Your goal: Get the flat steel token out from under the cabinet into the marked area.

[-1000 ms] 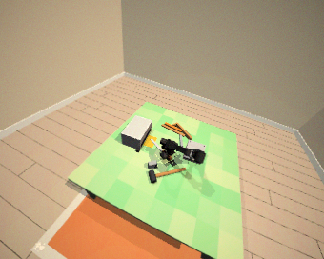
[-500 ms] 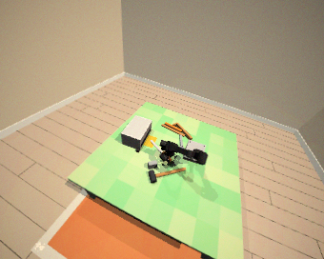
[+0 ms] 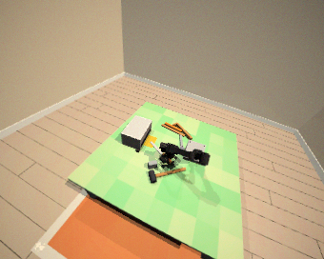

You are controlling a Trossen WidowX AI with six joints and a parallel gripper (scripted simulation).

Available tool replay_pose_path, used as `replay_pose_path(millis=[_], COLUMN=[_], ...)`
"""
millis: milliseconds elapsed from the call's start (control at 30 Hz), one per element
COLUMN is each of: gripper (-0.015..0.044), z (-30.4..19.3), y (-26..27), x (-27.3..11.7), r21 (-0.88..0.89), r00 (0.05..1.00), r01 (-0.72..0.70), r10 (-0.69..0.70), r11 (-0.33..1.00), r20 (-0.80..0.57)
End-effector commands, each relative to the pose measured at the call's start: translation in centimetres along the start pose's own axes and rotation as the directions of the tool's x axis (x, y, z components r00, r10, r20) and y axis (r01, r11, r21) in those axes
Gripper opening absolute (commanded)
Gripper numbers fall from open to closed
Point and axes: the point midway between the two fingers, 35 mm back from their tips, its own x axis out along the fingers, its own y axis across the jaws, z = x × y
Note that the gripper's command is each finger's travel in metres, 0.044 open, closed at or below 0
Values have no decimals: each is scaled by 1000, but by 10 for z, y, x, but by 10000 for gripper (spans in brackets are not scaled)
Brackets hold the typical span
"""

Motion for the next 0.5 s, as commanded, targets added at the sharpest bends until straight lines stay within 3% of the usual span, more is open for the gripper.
replay_pose_path(millis=[0, 467], gripper=[0, 0], z=[-3, -17], y=[4, 16], x=[-1, -1], r21=[2, 2], r00=[1000, 1000], r01=[-5, -6], r10=[5, 6], r11=[1000, 1000], r20=[3, 2])
